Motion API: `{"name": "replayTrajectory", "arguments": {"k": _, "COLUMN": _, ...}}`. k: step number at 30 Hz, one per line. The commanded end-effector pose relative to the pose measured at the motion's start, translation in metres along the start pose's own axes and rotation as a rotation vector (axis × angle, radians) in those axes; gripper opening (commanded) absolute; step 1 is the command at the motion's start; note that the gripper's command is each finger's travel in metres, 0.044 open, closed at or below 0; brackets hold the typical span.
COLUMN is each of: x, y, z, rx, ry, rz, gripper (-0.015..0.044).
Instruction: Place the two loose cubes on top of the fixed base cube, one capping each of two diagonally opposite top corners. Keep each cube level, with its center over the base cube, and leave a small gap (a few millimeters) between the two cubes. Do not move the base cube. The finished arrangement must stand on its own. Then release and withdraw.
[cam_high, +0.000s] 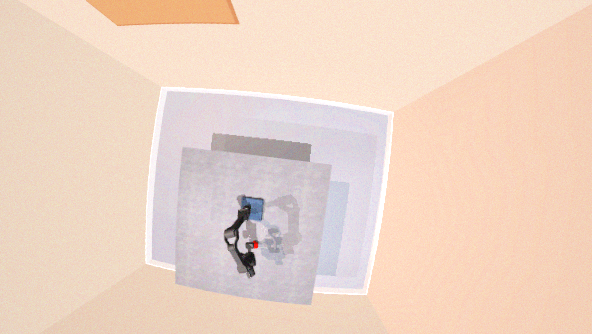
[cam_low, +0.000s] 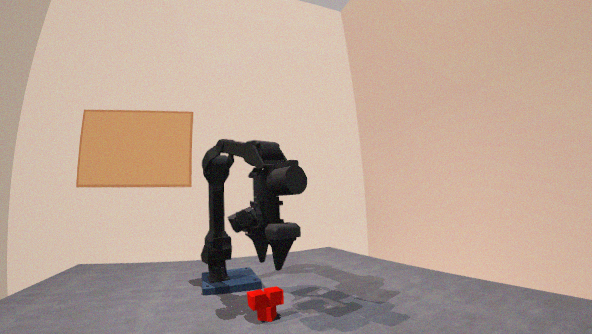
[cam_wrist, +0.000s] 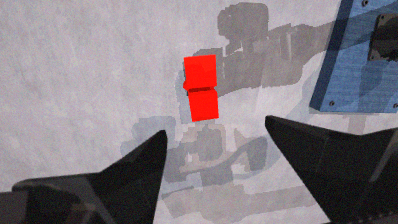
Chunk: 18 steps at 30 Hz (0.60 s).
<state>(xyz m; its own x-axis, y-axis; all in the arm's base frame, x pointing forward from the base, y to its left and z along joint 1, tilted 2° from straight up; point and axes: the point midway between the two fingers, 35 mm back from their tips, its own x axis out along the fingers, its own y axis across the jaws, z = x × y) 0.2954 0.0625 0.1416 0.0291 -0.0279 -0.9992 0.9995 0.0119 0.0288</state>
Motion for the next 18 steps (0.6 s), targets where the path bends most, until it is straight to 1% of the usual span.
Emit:
{"name": "replayTrajectory", "arguments": {"k": 1, "x": -0.005, "y": 0.002, "z": -0.001, "rx": 0.001, "ry": 0.002, "rz": 0.009, "gripper": 0.04}}
{"name": "replayTrajectory", "arguments": {"k": 8, "x": -0.003, "y": 0.0, "z": -0.003, "rx": 0.0, "ry": 0.001, "rz": 0.002, "gripper": 0.04}}
{"name": "replayTrajectory", "arguments": {"k": 10, "x": -0.003, "y": -0.002, "z": -0.023, "rx": 0.0, "ry": 0.003, "rz": 0.002, "gripper": 0.04}}
{"name": "replayTrajectory", "arguments": {"k": 15, "x": -0.005, "y": -0.023, "z": -0.096, "rx": 0.0, "ry": 0.01, "rz": 0.0, "gripper": 0.04}}
{"name": "replayTrajectory", "arguments": {"k": 18, "x": -0.006, "y": -0.027, "z": -0.105, "rx": 0.0, "ry": 0.011, "rz": -0.001, "gripper": 0.04}}
